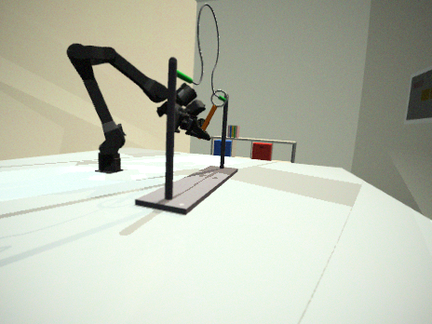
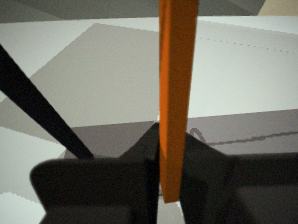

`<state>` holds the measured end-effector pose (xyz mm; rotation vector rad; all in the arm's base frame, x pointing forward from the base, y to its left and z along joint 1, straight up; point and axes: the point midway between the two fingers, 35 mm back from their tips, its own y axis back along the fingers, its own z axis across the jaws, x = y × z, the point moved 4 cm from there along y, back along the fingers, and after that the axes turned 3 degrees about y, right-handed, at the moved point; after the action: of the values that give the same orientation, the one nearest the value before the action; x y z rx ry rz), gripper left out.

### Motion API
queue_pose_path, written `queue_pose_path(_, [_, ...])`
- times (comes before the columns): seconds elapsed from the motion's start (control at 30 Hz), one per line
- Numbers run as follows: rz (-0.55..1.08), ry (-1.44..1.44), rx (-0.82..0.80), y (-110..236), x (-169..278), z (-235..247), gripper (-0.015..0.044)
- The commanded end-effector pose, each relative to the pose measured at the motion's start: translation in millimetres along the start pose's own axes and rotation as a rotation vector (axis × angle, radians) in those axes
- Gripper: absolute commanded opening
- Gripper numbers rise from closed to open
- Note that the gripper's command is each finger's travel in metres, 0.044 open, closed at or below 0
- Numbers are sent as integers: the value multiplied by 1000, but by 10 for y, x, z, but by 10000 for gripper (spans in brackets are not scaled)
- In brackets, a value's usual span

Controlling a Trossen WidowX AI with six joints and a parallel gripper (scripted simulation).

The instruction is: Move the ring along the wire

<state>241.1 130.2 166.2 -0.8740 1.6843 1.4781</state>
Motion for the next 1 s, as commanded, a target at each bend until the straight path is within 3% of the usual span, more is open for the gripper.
queue_pose_path(0.0, [-8, -12, 1, 10, -38, 44, -150])
queue_pose_path(0.97, [-15, -13, 2, -26, 51, 248, -150])
